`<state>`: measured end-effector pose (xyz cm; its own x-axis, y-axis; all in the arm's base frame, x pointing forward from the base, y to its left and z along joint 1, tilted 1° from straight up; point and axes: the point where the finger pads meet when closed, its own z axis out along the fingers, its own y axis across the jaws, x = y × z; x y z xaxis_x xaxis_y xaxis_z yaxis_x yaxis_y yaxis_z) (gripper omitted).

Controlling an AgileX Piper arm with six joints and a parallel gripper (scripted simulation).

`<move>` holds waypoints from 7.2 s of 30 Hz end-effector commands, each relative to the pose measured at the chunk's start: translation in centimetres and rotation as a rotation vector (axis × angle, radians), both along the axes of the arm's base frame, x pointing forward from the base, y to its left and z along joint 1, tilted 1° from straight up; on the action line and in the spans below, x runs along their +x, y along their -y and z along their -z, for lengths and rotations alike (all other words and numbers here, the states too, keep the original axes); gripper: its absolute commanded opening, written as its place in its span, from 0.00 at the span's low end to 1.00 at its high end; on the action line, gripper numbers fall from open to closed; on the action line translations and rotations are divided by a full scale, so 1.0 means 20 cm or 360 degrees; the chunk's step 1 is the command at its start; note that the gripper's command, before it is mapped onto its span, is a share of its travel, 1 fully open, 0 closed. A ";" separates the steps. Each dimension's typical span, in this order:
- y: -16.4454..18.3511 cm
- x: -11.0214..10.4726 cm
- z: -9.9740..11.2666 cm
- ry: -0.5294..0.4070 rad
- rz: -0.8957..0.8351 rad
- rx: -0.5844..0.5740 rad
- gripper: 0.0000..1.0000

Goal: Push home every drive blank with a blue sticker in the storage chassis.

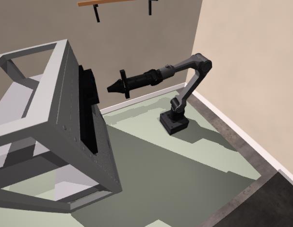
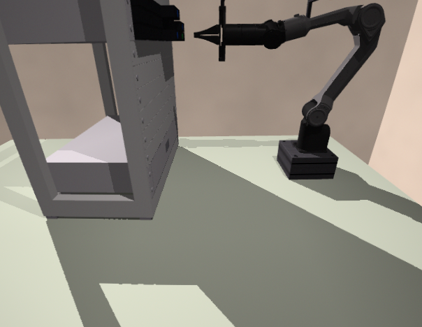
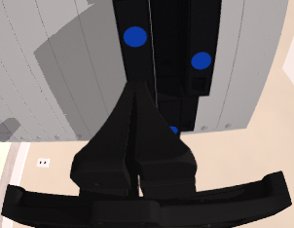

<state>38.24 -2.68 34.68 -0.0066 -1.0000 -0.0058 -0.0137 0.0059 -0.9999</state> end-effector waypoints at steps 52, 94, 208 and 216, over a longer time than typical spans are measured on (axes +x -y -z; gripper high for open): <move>0.00 0.23 0.00 0.0005 0.0004 -0.0001 0.00; 0.00 0.34 0.00 0.0005 0.0004 -0.0001 0.00; -0.01 -0.11 0.00 0.0005 0.0004 -0.0001 0.00; -0.01 -0.13 0.00 0.0005 0.0004 -0.0001 0.00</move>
<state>35.64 -2.50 34.73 -0.0082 -1.0000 -0.0050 -0.0092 0.0051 -0.9999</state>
